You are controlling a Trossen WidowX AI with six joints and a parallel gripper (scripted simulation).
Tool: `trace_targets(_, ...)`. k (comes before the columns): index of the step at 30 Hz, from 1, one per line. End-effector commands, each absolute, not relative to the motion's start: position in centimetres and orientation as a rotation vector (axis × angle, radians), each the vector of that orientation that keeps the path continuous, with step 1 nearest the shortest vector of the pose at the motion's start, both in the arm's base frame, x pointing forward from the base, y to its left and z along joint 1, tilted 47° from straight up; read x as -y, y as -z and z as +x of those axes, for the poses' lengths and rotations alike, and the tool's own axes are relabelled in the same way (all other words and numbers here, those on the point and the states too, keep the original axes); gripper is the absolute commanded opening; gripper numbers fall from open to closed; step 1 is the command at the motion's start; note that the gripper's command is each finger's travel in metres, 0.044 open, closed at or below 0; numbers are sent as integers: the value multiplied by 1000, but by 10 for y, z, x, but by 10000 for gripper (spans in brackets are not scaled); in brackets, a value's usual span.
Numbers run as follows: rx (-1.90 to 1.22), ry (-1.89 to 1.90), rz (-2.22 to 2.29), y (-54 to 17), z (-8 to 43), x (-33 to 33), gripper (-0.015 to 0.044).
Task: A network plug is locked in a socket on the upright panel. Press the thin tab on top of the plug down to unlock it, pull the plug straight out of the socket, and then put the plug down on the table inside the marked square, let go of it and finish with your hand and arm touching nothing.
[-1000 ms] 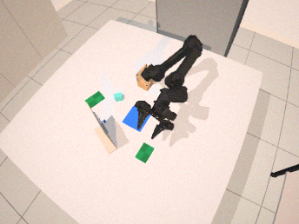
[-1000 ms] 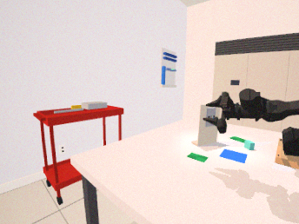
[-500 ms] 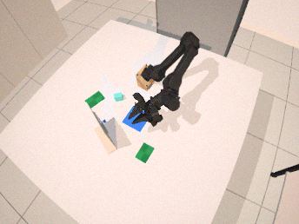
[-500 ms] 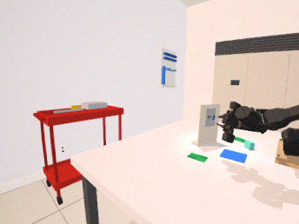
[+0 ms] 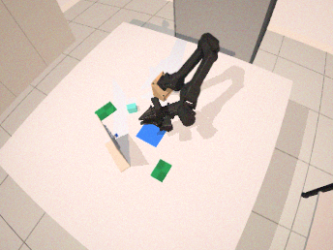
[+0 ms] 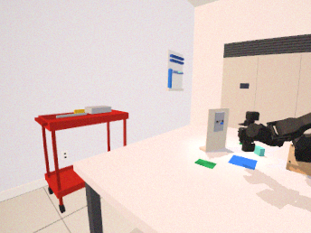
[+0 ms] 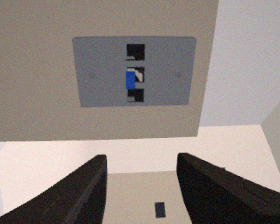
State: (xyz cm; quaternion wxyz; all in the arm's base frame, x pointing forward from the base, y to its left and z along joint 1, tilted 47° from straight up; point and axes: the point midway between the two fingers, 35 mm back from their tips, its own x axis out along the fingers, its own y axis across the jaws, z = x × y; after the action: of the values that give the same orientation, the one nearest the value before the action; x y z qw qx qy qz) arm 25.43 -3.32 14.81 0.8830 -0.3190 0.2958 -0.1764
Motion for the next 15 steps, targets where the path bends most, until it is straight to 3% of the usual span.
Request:
trace_targets(1,-628,372,-685,-146,253,34,156)
trace_targets(15,-629,372,-684,-136,293,49,156)
